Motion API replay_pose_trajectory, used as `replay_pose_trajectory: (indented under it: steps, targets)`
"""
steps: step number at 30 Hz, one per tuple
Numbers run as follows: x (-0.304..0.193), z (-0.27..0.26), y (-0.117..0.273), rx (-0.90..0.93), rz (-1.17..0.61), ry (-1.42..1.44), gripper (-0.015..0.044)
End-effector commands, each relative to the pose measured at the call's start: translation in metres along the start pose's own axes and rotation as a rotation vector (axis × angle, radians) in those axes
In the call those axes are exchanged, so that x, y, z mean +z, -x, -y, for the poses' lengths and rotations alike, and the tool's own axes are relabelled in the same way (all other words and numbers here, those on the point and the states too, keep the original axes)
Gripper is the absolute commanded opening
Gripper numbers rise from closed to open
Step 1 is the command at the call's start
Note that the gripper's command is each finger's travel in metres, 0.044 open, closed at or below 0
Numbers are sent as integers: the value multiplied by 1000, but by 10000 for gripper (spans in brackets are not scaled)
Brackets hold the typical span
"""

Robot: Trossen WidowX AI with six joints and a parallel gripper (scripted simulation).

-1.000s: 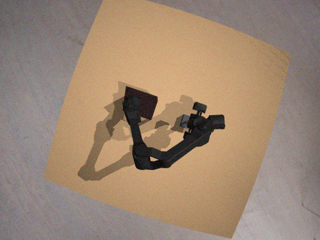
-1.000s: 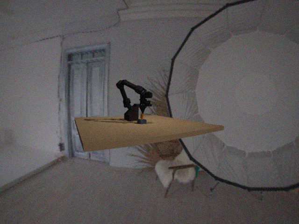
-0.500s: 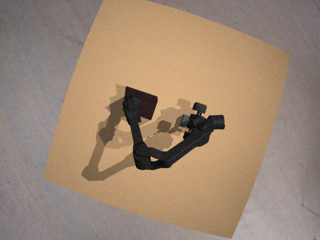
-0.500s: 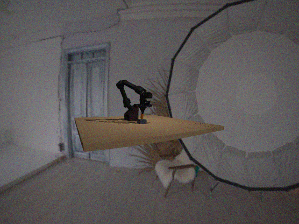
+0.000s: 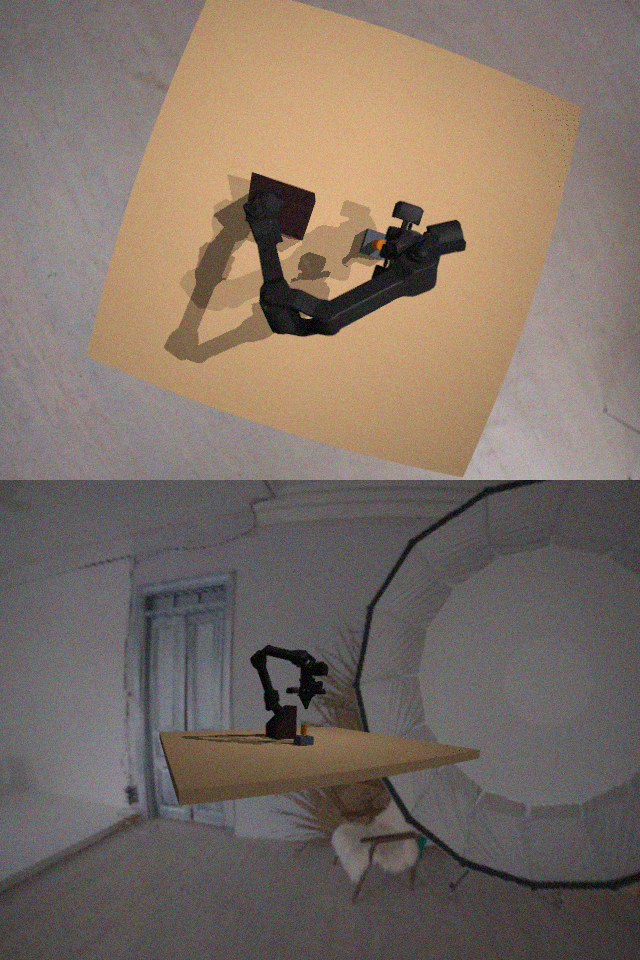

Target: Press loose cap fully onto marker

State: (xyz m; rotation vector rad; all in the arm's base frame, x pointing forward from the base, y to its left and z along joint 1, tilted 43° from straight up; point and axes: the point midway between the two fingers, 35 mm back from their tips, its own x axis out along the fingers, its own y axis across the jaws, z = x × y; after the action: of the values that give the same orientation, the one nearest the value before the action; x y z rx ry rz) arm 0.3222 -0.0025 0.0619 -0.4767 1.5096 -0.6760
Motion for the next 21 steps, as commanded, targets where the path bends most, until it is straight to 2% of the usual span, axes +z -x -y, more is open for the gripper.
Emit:
replay_pose_trajectory:
  steps: [1, 3, 19, 21]
  targets:
    - [-2, 1, 19, 4, -3, -3, 0]
    - [-2, 1, 19, 4, -3, -3, 0]
    - [-2, 1, 19, 4, -3, -3, 420]
    - [-2, 1, 19, 4, -3, -3, 440]
